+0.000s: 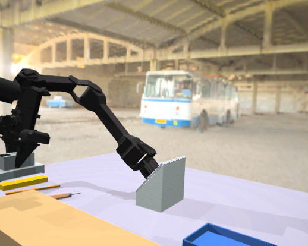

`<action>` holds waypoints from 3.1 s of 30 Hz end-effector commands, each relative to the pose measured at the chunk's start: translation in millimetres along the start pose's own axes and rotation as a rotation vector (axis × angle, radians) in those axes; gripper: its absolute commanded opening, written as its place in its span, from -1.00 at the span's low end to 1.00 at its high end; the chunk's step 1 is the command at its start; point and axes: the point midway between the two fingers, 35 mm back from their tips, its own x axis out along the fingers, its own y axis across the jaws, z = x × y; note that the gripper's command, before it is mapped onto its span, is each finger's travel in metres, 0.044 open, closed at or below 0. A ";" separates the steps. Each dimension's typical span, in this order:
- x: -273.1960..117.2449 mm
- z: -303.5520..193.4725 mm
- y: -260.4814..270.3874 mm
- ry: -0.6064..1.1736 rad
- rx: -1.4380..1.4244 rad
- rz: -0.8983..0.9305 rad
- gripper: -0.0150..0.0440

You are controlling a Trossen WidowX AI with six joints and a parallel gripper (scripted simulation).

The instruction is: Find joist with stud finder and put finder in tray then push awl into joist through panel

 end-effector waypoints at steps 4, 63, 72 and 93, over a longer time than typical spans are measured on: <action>-26.1 5.1 -3.2 -0.013 0.004 -0.009 -0.49; -60.3 -152.3 482.0 -0.046 -1.354 0.429 -0.49; -51.4 -205.3 510.6 -0.021 -1.504 0.434 -0.49; -17.9 -212.5 513.7 -0.022 -1.504 0.434 -0.49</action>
